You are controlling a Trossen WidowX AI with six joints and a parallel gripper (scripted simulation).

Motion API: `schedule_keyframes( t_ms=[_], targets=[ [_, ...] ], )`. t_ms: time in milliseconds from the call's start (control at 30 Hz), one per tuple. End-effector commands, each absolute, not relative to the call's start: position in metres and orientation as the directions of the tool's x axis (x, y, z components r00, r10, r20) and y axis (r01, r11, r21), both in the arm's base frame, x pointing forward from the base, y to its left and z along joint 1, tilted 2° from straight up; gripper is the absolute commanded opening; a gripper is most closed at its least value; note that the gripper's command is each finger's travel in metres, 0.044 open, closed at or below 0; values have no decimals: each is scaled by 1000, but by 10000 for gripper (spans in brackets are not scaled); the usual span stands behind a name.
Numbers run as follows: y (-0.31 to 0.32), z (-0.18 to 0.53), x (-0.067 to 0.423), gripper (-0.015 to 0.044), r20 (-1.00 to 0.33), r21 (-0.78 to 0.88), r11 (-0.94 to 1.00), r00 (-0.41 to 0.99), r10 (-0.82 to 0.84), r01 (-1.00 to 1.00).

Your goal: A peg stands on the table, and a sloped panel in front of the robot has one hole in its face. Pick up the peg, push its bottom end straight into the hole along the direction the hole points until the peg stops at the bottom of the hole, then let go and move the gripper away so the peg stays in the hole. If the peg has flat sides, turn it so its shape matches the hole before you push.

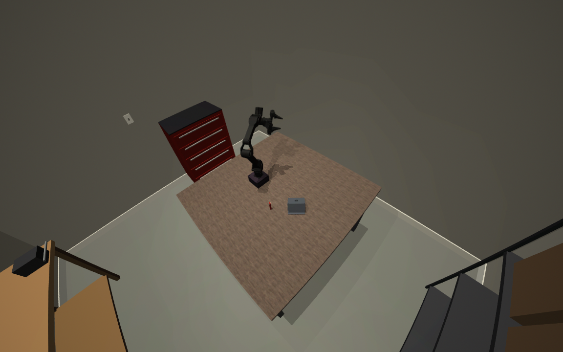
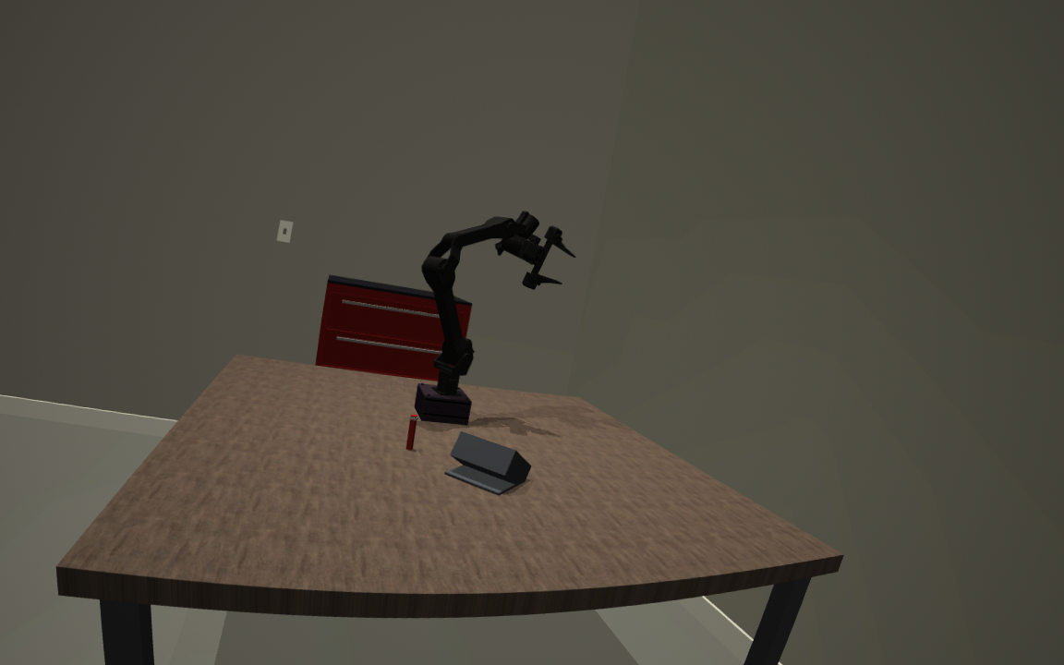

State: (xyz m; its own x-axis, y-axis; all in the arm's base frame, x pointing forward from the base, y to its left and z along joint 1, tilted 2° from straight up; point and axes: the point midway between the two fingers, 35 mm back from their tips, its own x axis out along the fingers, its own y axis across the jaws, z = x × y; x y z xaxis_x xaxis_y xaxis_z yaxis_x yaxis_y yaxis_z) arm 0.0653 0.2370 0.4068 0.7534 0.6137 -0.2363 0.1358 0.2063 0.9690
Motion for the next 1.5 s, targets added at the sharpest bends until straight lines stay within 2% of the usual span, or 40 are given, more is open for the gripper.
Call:
schedule_keyframes(
  t_ms=[0, 33, 700, 1467],
  targets=[
    [237, 407, 66, 426, -237, 969, 208, 754, 613, 135],
    [237, 406, 67, 440, -239, 968, 214, 756, 609, 133],
    [244, 378, 112, 440, -330, 890, 443, 825, 459, 109],
    [235, 342, 172, 440, -444, 727, 665, 857, 263, 173]
  ],
)
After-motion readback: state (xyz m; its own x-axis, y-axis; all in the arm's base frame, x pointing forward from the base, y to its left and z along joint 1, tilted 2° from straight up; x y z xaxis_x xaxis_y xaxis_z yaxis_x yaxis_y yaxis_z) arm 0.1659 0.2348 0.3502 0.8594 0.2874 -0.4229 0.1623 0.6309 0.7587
